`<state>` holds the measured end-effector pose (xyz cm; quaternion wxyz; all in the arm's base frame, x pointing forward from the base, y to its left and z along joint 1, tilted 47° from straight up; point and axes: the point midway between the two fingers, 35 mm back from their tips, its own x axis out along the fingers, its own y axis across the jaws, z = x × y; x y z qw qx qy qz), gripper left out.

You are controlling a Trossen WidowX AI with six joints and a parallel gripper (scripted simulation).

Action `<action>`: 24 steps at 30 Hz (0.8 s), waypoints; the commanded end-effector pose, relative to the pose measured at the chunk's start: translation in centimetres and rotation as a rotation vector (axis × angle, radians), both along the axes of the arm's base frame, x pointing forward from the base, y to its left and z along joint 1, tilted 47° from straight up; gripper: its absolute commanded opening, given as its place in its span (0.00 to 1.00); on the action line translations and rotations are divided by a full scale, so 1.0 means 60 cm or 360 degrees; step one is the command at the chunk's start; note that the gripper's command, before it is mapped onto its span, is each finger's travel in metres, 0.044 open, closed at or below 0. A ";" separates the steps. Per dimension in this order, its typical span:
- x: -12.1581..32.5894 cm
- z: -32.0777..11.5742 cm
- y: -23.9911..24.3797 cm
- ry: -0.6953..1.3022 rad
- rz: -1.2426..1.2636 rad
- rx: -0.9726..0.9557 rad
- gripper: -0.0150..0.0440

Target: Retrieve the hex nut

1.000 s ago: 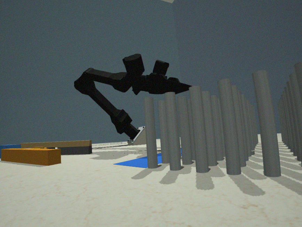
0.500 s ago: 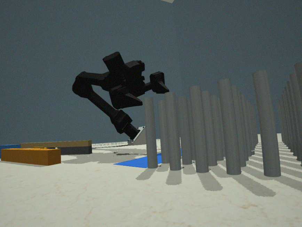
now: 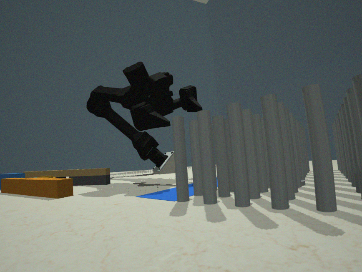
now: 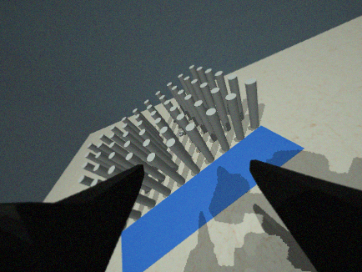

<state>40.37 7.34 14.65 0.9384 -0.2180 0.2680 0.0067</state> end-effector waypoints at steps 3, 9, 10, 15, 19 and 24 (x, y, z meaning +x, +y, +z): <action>0.000 0.001 -0.001 -0.0002 -0.0011 0.0003 1.00; 0.000 0.001 -0.001 -0.0002 -0.0011 0.0003 1.00; 0.000 0.001 -0.001 -0.0002 -0.0011 0.0003 1.00; -0.011 -0.043 0.055 0.0117 -0.0077 0.0247 1.00; -0.034 -0.107 0.136 0.0305 -0.0256 0.0607 1.00; -0.067 -0.176 0.220 0.0504 -0.0574 0.0989 1.00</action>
